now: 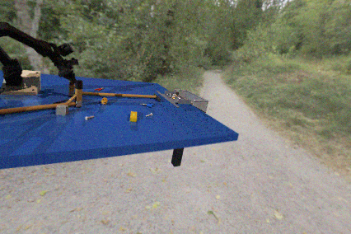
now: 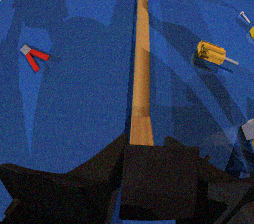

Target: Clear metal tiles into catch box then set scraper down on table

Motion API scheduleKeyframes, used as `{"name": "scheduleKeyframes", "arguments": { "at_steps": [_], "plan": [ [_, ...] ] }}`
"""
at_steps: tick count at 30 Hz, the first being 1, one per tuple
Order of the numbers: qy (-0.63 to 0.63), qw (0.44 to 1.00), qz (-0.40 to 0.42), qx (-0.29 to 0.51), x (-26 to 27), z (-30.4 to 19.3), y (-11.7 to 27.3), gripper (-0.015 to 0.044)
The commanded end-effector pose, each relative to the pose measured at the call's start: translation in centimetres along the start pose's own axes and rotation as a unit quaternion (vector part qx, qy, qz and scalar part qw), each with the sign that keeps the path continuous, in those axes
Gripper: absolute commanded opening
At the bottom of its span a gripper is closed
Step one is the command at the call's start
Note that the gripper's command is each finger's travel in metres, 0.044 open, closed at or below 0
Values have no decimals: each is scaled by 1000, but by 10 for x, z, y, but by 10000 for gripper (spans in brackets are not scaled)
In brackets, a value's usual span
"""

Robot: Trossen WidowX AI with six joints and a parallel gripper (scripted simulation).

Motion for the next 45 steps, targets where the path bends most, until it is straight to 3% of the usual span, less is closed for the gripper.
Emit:
{"name": "scheduleKeyframes", "arguments": {
  "at_steps": [1,45],
  "plan": [
    [-3,1000,-2,-3,0,3,0,0],
    [-6,1000,-1,-6,10,58,-38,0]
  ]
}}
Point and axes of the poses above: the point midway between the two fingers, 35 mm back from their tips, its own y axis back along the fingers, its own x axis across the jaws, z = x × y, the point moved 7 cm from there along y, back along the fingers, and after that the axes turned 15 degrees about -y, right-handed, at the moved point
